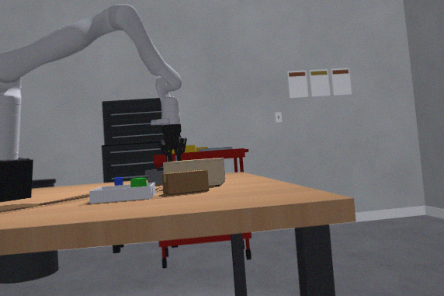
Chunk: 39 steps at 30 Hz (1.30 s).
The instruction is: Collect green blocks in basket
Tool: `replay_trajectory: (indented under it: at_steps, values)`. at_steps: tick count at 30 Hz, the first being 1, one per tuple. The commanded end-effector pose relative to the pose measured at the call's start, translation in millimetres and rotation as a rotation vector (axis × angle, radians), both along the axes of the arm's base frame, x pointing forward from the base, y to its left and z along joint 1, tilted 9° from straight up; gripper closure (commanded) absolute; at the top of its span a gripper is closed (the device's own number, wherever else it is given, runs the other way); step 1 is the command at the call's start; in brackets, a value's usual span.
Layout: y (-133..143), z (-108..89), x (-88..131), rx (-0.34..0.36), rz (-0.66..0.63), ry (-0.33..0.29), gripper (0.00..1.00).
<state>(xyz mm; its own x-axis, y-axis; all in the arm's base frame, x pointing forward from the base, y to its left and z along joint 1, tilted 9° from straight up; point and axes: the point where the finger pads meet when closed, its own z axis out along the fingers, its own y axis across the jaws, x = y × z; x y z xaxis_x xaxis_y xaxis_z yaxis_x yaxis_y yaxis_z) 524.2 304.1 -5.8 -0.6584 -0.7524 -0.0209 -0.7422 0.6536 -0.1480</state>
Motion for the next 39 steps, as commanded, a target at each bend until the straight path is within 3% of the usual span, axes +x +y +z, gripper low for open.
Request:
replay_trajectory:
  at_steps: [1,39]
  values:
    - [0.5,-0.8,0.8,0.001,0.0,-0.002,0.52]
    - [-0.1,-7.8,1.7,0.001,0.0,-0.002,0.52]
